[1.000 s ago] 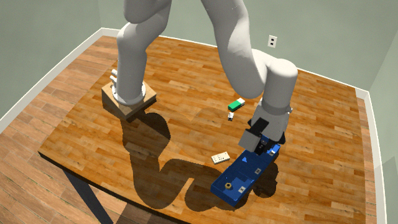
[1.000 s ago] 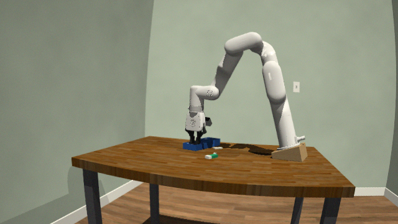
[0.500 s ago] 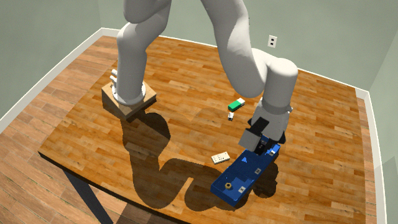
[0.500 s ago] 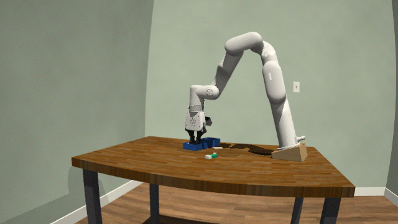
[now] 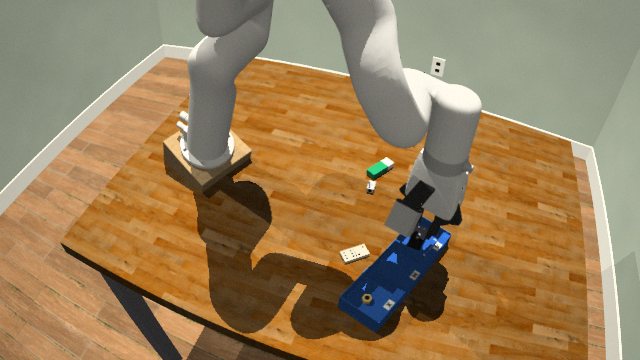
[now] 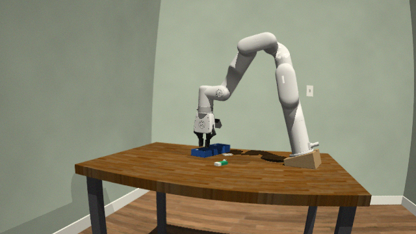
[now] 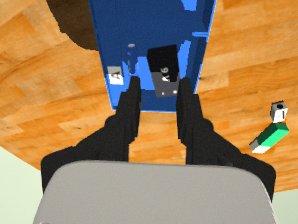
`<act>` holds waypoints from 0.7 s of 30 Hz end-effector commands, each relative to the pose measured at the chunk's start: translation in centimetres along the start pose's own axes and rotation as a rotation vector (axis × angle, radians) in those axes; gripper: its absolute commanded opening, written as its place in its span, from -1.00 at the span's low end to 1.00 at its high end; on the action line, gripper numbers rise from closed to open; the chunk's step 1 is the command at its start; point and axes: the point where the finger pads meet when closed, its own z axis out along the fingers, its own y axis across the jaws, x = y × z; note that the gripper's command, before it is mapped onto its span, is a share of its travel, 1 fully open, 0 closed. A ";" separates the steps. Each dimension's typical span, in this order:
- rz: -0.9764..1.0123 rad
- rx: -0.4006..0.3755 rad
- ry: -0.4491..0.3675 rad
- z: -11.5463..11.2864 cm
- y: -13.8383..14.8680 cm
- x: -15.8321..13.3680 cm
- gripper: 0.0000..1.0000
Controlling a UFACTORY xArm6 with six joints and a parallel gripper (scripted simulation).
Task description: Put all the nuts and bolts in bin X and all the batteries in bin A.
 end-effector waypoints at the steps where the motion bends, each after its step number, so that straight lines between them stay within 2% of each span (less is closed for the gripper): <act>1: 0.000 0.004 -0.001 -0.6 -0.1 0.0 -0.34; 6: 0.000 0.004 -0.001 -1.6 -0.1 0.0 -0.34; 15: 0.000 0.004 -0.001 -1.6 -0.1 0.0 -0.34; 16: 0.000 0.004 -0.001 -2.0 -0.1 0.0 1.00; 18: 0.000 0.004 -0.001 -2.0 -0.1 0.0 1.00; 21: 0.000 0.004 -0.001 -3.2 -0.1 0.0 1.00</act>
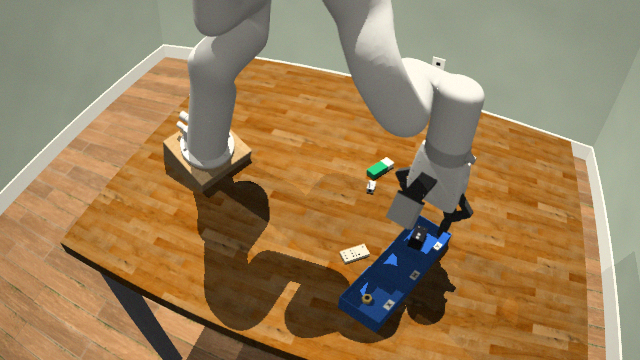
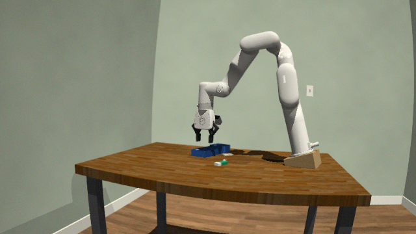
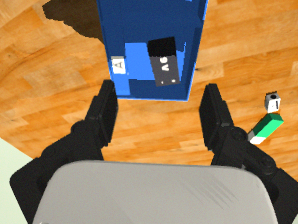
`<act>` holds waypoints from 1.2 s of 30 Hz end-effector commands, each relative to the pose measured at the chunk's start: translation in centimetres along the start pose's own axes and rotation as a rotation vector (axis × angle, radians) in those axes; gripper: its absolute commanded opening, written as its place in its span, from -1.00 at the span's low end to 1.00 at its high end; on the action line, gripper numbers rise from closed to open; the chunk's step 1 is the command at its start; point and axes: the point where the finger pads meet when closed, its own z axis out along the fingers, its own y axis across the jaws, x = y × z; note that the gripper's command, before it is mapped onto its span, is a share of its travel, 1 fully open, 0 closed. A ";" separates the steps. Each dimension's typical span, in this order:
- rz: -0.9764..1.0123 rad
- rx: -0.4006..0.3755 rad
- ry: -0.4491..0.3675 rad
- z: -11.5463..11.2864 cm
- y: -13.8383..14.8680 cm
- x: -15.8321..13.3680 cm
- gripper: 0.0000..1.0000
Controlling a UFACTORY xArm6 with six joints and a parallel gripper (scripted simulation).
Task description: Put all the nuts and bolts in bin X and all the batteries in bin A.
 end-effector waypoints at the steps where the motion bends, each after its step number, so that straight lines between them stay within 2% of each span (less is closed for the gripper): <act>1: 0.000 0.005 -0.002 -1.8 -0.2 0.0 1.00; 29: 0.000 0.005 -0.002 -12.2 -0.1 0.0 1.00; 36: 0.000 0.005 -0.002 -13.6 -0.1 0.0 1.00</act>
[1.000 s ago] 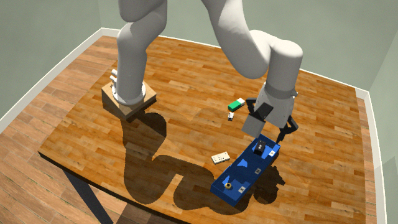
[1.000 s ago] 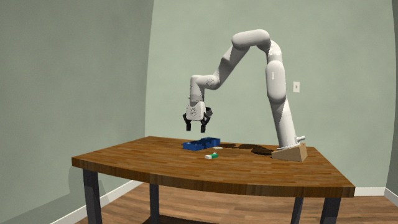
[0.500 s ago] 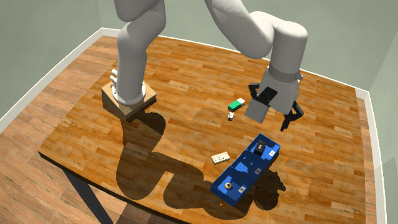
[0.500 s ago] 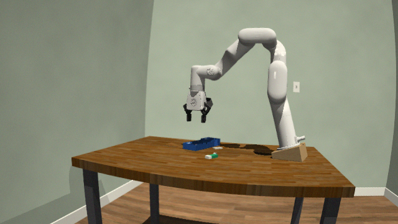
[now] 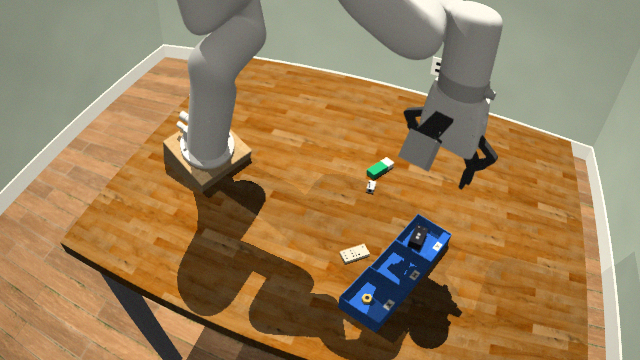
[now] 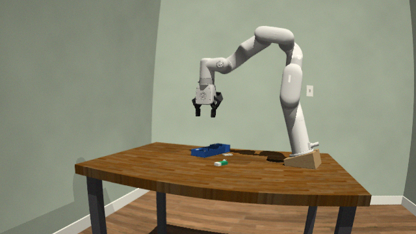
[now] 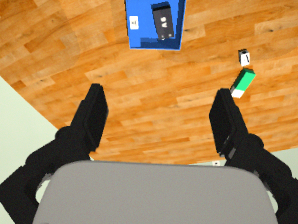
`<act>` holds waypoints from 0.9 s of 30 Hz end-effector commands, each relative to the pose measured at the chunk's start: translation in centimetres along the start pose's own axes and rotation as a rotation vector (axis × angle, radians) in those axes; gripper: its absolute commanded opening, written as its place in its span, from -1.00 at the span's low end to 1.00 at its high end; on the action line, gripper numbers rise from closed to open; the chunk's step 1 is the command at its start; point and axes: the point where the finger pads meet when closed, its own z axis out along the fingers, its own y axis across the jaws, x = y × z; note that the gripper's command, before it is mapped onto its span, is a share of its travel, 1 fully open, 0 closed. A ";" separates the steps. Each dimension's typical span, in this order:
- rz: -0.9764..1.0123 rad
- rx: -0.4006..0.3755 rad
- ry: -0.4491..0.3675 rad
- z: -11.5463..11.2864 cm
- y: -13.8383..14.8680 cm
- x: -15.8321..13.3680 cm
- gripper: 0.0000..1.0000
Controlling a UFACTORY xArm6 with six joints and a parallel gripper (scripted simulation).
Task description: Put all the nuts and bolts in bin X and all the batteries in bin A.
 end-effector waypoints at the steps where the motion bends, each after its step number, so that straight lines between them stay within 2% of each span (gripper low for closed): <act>1: 0.000 0.004 -0.001 -1.3 -0.1 0.0 1.00; 27: 0.000 0.004 -0.001 -1.3 -0.1 0.0 1.00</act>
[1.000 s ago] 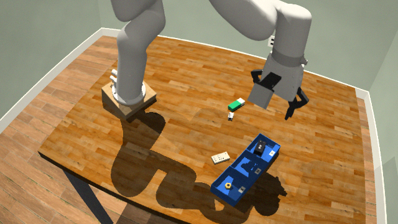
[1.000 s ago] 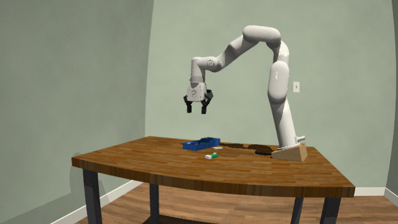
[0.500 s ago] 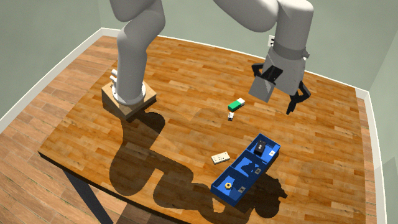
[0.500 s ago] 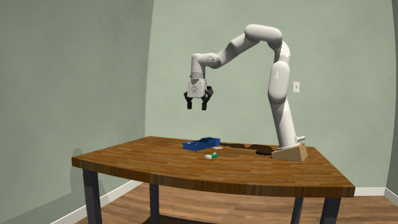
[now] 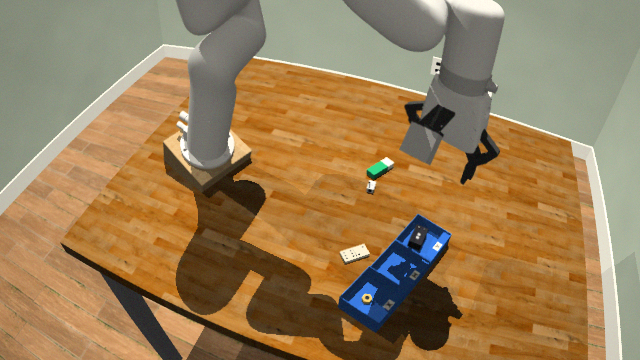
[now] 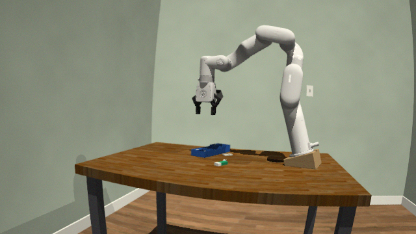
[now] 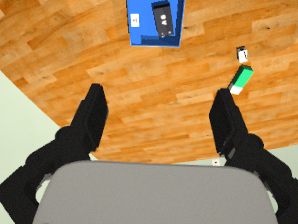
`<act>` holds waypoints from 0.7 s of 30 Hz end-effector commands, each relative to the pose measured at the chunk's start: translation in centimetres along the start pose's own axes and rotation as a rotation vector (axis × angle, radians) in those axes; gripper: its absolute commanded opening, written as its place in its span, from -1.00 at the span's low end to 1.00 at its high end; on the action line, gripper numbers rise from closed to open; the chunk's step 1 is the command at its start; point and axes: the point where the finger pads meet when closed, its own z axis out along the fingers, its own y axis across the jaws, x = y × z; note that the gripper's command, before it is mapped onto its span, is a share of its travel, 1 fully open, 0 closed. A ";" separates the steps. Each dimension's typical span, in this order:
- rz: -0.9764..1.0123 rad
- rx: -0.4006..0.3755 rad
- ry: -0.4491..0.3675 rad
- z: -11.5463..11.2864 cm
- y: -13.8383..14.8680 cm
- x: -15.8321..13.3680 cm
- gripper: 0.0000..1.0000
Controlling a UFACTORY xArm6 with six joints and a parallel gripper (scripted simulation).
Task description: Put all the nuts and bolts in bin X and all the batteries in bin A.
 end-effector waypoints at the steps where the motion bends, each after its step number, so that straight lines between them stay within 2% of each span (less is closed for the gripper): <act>1: 0.000 0.004 -0.001 -0.2 -0.1 0.0 1.00; 21: 0.000 0.004 -0.001 -0.2 -0.1 0.0 1.00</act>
